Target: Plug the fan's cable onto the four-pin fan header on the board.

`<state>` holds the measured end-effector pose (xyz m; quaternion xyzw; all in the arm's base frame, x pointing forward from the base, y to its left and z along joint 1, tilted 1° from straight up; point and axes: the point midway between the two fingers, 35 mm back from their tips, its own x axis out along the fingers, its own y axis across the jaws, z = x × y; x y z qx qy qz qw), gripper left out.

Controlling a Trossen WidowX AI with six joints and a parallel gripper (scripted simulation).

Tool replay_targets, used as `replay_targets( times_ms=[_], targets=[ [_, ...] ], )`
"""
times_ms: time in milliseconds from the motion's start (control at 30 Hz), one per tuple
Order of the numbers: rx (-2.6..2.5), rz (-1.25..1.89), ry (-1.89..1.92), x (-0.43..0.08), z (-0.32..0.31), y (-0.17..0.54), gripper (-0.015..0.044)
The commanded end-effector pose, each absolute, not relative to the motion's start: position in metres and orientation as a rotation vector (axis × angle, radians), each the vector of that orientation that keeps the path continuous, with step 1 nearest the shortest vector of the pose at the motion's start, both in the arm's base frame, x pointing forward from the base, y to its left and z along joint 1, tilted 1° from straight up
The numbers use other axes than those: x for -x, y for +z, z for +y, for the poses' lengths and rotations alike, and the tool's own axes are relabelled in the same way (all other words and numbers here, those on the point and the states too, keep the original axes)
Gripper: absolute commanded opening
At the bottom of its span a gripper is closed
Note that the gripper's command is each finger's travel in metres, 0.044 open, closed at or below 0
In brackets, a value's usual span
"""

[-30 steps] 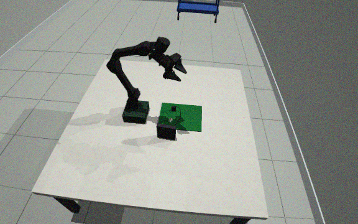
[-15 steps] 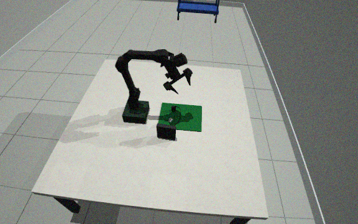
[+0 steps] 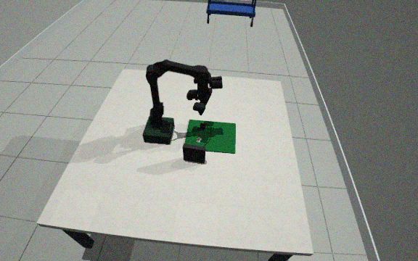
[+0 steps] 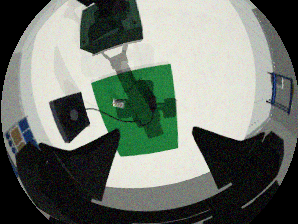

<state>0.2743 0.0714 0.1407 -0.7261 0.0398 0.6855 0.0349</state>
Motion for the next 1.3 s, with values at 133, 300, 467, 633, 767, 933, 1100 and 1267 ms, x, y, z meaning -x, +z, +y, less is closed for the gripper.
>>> replay_targets(
  times_ms=[133,300,467,633,767,933,1100,1267],
  targets=[
    [2.231,0.053,2.176,-0.268,0.074,0.137,0.0440],
    [2.231,0.053,2.175,-0.273,0.075,0.103,0.0440],
    [2.231,0.054,2.176,-0.271,0.074,0.039,0.0440],
    [2.231,0.054,2.176,-0.270,0.073,0.037,0.0440],
    [2.231,0.054,2.176,-0.271,0.074,0.034,0.0440],
    [2.231,0.054,2.176,-0.271,0.074,0.026,0.0440],
    [2.231,0.054,2.176,-0.272,0.074,0.018,0.0440],
    [2.230,0.054,2.176,-0.272,0.074,0.010,0.0440]
  ],
)
